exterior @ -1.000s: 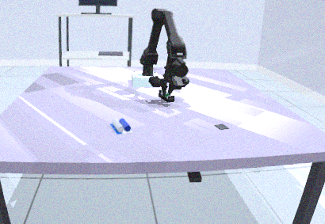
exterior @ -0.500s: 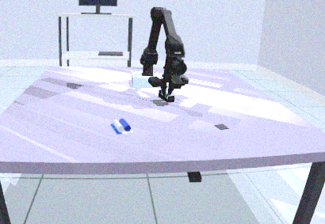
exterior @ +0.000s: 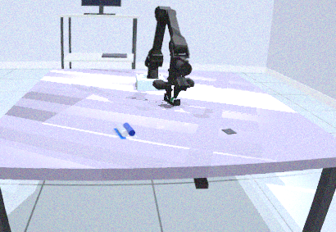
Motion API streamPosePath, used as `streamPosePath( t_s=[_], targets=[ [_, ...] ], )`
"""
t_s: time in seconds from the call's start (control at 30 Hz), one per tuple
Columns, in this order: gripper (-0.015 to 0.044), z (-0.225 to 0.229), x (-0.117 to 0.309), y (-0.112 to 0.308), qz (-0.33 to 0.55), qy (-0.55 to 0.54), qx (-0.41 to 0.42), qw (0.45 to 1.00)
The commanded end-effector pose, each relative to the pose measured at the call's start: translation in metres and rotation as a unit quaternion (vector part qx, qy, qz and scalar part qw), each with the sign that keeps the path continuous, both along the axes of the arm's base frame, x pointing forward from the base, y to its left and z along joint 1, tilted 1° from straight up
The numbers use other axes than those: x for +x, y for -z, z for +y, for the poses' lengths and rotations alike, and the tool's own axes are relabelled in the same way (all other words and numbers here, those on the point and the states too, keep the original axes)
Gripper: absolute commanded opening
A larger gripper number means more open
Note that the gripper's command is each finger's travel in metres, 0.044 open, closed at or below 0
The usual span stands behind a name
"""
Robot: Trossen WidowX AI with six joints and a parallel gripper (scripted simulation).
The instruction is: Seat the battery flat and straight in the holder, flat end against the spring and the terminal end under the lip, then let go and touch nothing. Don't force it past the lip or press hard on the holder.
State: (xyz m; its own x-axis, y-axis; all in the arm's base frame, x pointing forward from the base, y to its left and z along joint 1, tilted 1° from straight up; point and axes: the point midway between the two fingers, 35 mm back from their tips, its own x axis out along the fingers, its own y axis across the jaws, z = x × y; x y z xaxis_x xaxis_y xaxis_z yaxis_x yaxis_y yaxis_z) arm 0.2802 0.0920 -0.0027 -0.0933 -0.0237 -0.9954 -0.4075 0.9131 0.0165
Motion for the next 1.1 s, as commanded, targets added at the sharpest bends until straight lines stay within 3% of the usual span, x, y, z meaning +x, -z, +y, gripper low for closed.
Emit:
streamPosePath(
  t_s=[0.0,1.07],
  targets=[
    [0.0072,0.001,0.000,-0.001,-0.007,-0.001,0.005,1.000],
    [0.0072,-0.004,-0.011,0.000,-0.009,-0.002,0.003,1.000]
  ],
)
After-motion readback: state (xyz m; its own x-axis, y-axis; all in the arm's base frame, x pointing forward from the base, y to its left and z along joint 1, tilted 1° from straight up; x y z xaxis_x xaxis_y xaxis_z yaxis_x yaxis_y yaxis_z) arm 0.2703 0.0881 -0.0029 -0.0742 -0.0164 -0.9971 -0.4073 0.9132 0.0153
